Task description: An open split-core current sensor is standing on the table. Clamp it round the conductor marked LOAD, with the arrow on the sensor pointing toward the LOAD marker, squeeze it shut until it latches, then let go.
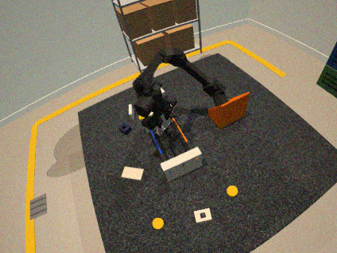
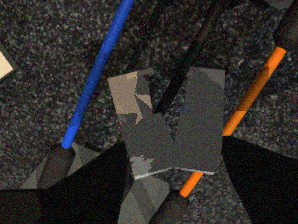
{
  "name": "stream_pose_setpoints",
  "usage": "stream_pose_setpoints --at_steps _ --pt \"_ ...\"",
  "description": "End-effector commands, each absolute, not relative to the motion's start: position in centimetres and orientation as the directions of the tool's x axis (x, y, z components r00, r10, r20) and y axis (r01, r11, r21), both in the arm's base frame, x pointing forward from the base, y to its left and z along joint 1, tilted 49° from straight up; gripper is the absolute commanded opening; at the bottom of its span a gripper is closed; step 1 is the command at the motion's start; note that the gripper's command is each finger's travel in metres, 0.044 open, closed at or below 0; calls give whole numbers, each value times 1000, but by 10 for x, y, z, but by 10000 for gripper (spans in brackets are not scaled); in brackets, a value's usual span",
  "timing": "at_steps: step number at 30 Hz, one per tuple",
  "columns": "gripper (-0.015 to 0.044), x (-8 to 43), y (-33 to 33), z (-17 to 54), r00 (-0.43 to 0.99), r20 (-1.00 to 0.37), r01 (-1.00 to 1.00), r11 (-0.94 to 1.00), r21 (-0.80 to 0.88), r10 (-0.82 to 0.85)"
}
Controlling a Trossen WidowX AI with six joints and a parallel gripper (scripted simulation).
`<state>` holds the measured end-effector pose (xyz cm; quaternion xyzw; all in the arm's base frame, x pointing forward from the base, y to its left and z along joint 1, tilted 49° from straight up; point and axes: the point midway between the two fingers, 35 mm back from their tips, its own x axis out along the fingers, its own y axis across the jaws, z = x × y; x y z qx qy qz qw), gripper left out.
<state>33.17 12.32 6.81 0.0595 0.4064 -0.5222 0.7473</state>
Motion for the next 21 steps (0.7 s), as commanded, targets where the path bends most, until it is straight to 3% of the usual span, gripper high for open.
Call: stream_pose_setpoints --at_steps 1,14,21 --pt "0 349 123 70 130 -668 893 380 -242 -733" --pt "0 395 112 69 131 -660 990 137 43 -740" --pt "0 398 110 67 131 -660 991 124 58 -740"
